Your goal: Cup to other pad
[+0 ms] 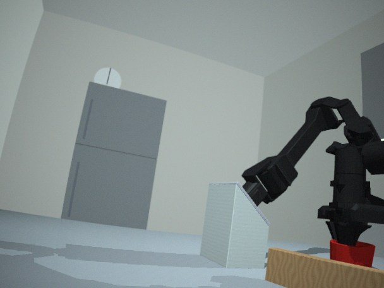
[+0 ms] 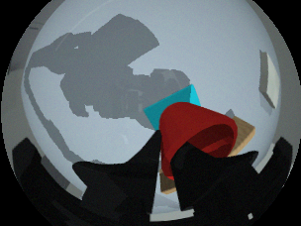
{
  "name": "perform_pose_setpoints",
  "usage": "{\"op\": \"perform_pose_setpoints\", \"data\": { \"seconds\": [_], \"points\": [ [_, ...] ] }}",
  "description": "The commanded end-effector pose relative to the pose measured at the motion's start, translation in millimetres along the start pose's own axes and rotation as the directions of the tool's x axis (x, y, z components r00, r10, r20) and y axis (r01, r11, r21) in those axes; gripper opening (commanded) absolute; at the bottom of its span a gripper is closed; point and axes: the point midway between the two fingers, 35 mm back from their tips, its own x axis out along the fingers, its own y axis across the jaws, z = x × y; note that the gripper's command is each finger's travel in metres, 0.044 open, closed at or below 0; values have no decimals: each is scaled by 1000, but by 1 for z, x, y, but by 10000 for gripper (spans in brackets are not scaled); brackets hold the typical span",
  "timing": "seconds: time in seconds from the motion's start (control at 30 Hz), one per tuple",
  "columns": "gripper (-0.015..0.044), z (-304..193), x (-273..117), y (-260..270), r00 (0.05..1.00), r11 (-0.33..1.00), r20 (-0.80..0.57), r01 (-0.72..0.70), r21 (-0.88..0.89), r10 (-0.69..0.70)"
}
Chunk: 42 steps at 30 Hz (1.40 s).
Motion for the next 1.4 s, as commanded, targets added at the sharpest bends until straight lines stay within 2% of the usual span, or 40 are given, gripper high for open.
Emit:
{"op": "perform_pose_setpoints", "data": {
  "seconds": [0.0, 0.1, 1.37],
  "points": [
    [53, 0, 0, 0, 1000, 1000, 0, 1, -1, -1],
    [128, 0, 0, 0, 1000, 1000, 0, 1, -1, -1],
    [128, -2, -37, -2, 1000, 1000, -4, -1, 5, 1]
  ]
}}
